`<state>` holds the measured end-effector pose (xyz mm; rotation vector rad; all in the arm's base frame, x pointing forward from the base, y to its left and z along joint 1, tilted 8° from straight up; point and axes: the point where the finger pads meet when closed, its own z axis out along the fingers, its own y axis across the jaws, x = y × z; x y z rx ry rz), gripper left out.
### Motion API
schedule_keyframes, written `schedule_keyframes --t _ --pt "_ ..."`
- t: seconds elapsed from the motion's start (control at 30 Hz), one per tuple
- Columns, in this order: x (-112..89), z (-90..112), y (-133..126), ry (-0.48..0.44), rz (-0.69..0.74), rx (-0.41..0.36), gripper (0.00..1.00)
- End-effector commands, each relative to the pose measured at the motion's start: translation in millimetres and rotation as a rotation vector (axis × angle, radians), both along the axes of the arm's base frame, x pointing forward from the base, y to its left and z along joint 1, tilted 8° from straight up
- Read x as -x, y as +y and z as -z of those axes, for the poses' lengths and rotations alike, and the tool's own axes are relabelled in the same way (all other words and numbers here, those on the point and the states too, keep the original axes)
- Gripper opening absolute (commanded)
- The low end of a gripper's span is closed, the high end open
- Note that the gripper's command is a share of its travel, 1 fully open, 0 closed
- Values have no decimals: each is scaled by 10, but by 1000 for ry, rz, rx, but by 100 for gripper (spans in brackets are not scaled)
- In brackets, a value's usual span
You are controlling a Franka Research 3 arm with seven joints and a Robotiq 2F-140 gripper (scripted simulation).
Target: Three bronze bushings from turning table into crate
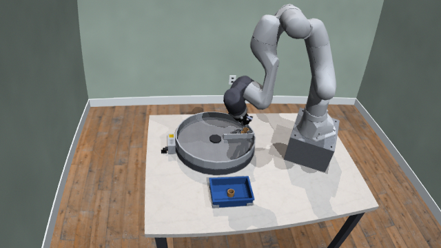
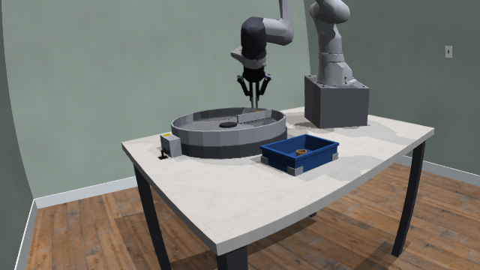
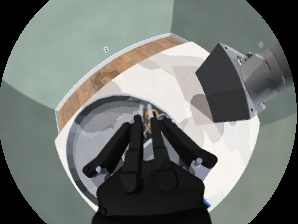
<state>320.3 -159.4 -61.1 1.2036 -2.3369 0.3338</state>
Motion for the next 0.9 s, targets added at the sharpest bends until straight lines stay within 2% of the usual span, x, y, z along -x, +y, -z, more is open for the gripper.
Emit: schedule_keyframes --t 0.0,0.43,0.87 --pt "-11 4 -3 -5 3 2 6" --pt "-16 92 5 -5 3 2 6" --pt "-16 93 5 -5 3 2 6"
